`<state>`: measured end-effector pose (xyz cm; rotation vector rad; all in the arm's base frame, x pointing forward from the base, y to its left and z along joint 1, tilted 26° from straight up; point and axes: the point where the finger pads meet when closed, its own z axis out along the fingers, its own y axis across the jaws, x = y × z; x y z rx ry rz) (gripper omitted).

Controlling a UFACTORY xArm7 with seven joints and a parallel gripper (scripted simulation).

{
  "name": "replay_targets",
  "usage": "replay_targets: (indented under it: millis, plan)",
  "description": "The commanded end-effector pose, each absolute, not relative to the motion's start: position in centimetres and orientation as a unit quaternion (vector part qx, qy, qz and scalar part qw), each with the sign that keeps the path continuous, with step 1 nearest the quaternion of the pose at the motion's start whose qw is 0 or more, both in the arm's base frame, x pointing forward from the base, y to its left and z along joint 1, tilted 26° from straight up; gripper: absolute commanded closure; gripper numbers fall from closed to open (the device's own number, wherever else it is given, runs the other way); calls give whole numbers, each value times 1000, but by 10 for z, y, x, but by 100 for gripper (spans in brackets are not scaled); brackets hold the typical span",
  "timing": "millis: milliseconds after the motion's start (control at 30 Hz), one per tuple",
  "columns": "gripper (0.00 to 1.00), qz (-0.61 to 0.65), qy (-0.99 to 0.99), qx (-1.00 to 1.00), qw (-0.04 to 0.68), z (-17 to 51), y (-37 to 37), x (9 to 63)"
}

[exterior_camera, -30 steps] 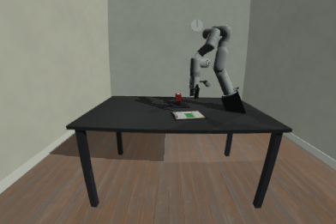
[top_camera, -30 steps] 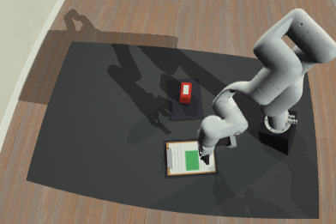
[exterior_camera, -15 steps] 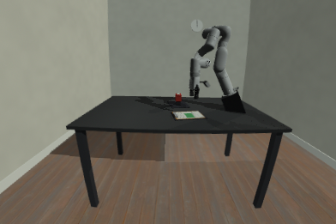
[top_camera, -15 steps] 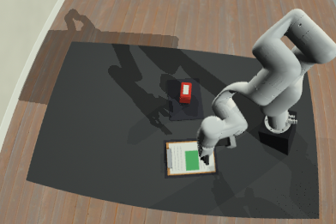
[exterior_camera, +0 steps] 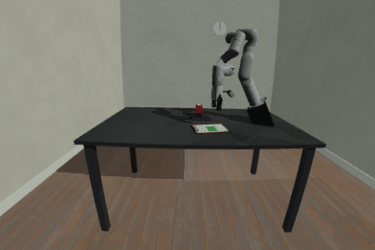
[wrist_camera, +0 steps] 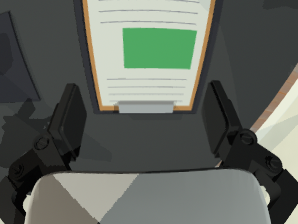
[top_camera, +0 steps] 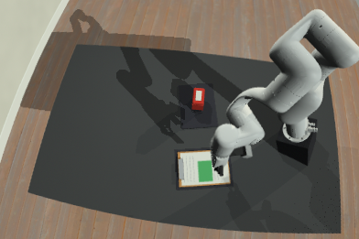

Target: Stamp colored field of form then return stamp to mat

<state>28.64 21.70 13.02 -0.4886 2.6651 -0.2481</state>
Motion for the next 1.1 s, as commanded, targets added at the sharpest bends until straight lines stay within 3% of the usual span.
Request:
replay_targets:
  millis: [0,700,1067]
  plan:
    - [0,-88,958,-176,210,131,218,287]
    - [0,-77,968,-99,218,139,216,287]
    - [0,3,943,238,234,181,214,273]
